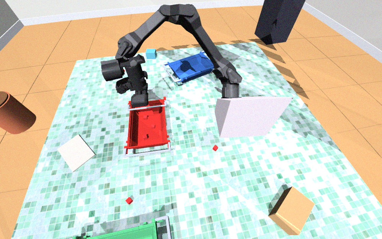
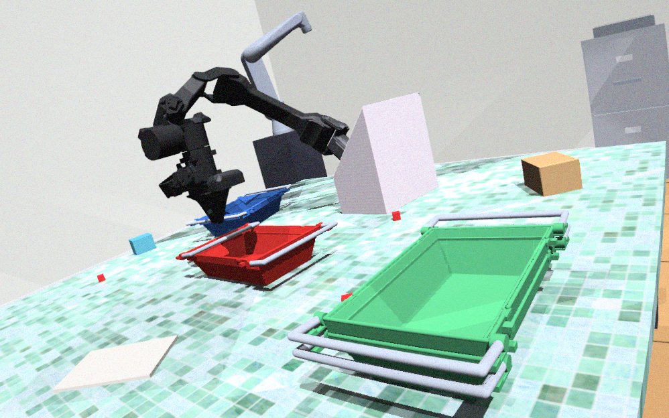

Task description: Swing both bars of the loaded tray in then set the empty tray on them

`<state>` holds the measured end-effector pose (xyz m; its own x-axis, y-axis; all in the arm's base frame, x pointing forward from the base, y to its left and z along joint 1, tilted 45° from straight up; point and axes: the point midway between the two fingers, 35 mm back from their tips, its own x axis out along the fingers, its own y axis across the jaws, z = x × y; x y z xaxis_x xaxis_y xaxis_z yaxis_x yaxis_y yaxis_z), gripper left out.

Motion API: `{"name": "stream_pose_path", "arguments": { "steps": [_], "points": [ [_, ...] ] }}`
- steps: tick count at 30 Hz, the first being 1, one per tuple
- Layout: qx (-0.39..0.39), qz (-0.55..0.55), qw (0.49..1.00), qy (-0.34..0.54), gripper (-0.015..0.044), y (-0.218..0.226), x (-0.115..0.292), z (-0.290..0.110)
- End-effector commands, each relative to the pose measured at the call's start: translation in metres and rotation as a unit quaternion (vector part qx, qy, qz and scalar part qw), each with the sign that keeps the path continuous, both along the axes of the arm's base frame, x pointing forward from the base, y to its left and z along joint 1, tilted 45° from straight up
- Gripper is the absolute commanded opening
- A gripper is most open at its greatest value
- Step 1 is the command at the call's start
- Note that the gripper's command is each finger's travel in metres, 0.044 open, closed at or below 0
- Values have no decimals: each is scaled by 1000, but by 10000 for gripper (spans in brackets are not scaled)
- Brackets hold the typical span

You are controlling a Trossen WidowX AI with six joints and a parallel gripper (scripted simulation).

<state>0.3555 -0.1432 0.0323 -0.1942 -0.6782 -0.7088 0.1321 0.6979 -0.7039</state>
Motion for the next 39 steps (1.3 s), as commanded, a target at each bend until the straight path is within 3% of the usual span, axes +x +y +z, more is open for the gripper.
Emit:
{"name": "stream_pose_path", "arguments": {
  "steps": [1,27,35,36,39],
  "points": [
    [0,-1,1000,2,82,-1,-1,-2],
    [0,-1,1000,1,82,0,0,0],
    [1,-1,1000,0,82,54,13,56],
    [1,-5,1000,6,82,34,9,34],
    [4,-4,1000,2,82,58,24,2]
  ]
}}
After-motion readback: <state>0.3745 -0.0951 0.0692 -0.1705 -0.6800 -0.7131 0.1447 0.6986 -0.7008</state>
